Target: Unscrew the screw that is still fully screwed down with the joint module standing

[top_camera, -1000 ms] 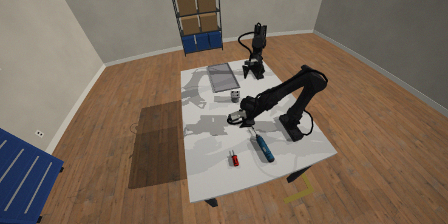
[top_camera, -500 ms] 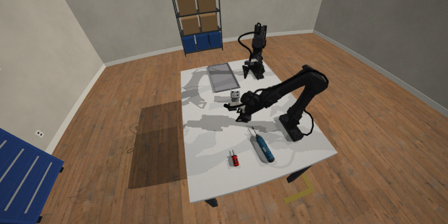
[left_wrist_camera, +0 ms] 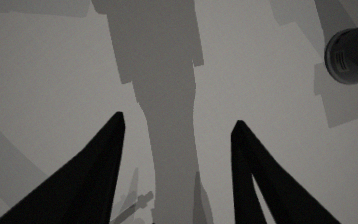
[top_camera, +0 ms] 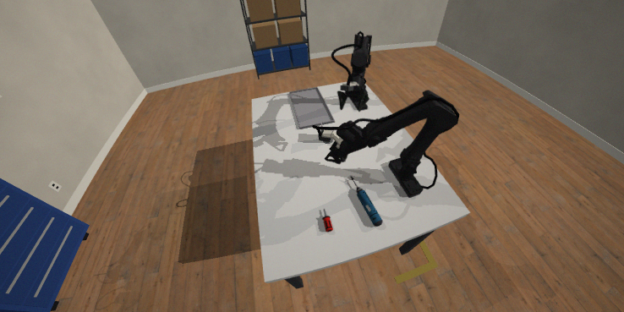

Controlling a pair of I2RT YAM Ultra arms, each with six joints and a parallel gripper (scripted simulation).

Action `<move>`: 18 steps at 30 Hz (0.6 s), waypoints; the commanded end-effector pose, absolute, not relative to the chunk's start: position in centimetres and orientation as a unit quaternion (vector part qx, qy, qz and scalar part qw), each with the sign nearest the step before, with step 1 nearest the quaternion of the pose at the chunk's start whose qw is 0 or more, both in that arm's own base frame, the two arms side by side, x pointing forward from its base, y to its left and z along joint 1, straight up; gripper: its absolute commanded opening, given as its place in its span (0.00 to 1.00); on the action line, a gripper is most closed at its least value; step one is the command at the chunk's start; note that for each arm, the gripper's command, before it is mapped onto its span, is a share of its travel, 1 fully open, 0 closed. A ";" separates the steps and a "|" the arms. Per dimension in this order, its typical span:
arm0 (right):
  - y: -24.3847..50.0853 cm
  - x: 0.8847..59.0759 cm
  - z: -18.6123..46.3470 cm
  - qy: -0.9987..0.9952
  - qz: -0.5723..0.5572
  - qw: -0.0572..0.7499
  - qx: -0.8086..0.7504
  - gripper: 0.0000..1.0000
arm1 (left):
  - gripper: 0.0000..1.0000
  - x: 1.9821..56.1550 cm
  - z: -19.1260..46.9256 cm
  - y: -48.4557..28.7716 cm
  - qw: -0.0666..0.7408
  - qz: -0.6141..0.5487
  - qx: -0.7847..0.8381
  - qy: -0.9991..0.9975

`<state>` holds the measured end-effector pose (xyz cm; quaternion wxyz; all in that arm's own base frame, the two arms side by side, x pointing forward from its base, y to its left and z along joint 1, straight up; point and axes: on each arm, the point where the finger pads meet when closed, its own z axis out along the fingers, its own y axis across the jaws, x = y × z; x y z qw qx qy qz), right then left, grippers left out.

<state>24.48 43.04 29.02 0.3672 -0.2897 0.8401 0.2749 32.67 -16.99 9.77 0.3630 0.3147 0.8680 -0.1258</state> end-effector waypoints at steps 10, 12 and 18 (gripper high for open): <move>43.1 24.5 31.1 0.829 0.288 0.381 -0.291 0.86 | 0.65 32.0 11.8 -20.2 0.425 -0.122 0.427 0.789; 43.1 24.5 31.1 0.829 0.288 0.381 -0.291 0.86 | 0.65 31.7 12.1 -20.9 0.435 -0.119 0.449 0.771; 43.1 24.5 31.1 0.829 0.288 0.381 -0.291 0.86 | 0.65 30.9 12.7 -23.1 0.459 -0.111 0.514 0.716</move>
